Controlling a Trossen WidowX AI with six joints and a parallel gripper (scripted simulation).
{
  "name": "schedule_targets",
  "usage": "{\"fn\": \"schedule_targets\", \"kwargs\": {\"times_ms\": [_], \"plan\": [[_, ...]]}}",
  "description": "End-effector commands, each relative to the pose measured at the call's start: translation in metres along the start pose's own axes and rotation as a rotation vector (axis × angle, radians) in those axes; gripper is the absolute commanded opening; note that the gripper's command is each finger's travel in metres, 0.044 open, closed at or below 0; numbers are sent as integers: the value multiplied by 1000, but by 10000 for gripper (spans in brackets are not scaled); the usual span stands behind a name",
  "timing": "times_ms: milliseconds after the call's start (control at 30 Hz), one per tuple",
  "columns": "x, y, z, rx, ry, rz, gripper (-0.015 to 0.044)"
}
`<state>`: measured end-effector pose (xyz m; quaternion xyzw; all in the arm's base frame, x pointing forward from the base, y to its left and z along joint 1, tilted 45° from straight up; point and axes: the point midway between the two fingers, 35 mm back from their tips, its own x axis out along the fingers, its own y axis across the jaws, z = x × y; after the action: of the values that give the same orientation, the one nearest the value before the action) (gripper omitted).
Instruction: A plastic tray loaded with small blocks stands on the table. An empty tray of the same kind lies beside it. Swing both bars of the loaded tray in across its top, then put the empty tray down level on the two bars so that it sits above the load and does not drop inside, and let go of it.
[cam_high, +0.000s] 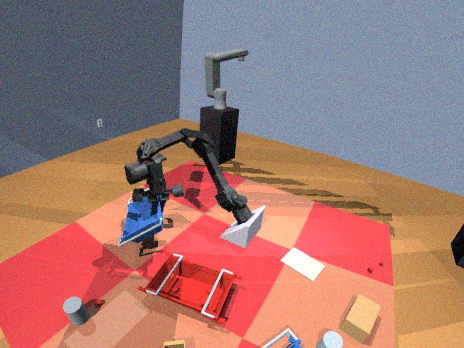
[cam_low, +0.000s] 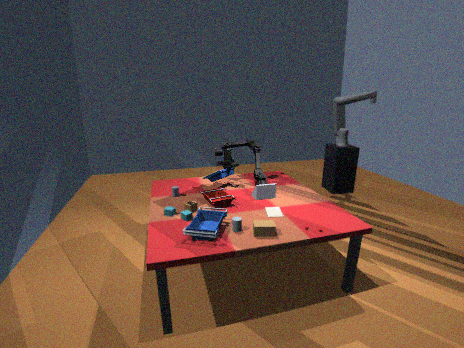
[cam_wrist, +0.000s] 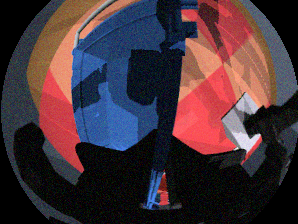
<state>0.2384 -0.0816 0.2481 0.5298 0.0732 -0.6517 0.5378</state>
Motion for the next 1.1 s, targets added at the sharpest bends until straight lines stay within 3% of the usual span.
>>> {"fn": "schedule_targets", "kwargs": {"times_ms": [0, 1067], "plan": [[-5, 3, -14, -47, 18, 7, 0], [-19, -24, -150, -501, 16, -2, 0]]}}
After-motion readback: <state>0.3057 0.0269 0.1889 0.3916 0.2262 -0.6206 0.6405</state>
